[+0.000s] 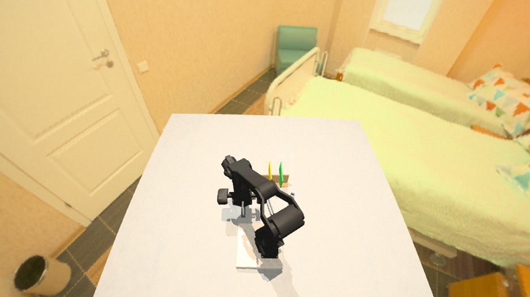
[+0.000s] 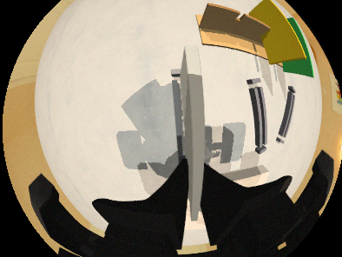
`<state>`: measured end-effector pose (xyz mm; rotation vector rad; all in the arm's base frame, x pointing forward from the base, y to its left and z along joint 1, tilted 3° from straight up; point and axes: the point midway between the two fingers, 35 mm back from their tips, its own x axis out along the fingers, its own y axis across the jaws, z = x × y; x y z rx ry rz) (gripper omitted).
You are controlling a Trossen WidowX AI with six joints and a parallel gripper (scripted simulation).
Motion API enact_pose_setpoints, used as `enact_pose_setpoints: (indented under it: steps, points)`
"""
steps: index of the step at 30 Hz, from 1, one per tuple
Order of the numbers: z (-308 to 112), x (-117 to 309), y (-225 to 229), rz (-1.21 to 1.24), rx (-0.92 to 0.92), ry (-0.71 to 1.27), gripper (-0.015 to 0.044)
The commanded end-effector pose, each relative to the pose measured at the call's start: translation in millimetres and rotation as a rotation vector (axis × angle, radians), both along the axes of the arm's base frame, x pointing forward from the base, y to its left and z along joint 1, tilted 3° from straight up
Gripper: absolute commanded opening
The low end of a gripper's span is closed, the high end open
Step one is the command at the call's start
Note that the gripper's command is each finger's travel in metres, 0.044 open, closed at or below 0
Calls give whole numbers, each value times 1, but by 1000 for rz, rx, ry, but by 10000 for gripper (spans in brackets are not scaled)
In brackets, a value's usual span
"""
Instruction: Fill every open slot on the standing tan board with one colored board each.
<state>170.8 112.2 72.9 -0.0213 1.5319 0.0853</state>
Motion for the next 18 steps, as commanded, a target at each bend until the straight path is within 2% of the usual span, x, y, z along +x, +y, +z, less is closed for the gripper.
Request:
enact_pose_setpoints:
  steps: [1,18]
  points:
    - [11,2,1,-1,9,-8,0]
    - [49,0,-1,-1,9,-8,0]
